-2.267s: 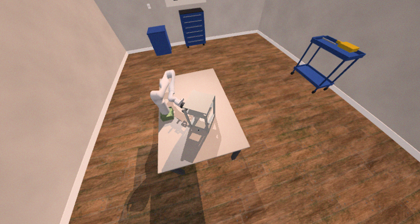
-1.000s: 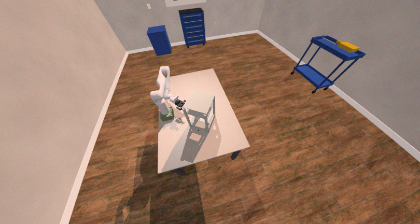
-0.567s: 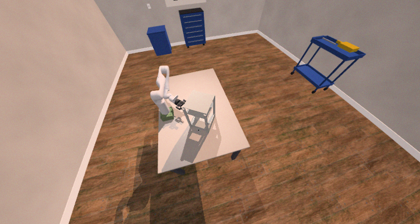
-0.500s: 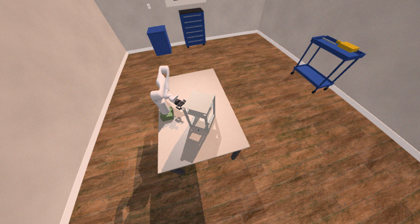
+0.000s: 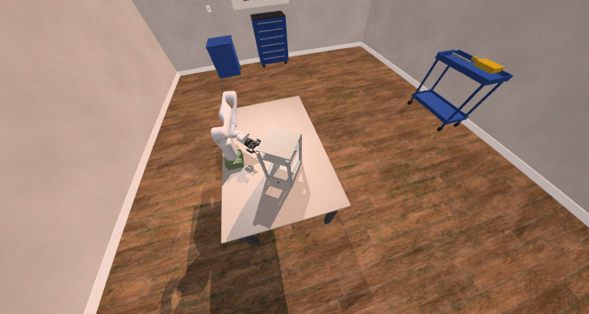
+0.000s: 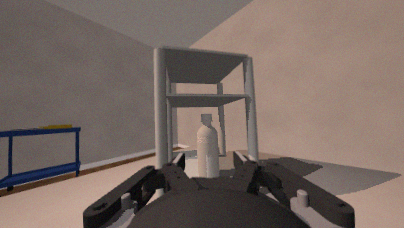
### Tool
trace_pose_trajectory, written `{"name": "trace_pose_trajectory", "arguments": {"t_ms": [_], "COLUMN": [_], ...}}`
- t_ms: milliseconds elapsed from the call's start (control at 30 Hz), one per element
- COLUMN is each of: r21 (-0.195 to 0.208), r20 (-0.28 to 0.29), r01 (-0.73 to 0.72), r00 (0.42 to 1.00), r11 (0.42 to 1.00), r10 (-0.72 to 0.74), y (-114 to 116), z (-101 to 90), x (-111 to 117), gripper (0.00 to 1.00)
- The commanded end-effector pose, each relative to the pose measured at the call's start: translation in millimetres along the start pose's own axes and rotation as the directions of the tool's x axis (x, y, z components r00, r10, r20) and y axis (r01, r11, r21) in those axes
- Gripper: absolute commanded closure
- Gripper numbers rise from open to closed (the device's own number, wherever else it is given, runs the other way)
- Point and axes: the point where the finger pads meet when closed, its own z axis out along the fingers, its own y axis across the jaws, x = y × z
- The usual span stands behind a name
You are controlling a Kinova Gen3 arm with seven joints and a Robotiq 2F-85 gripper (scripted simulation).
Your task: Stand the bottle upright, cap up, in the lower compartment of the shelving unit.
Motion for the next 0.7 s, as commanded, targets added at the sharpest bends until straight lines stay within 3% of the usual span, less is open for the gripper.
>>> {"name": "trace_pose_trajectory", "arguments": {"t_ms": [0,667], "r21": [0.0,0.0], "r20": [0.002,0.002], "r01": [-0.003,-0.003], "r00": [1.0,1.0], "r11": [1.0,1.0], "r10": [0.003,0.003], "y": [-0.7,-0.6], "z": [-0.5,-0.4], "x": [4.6,56.8], "gripper": [0.22,0.22]}}
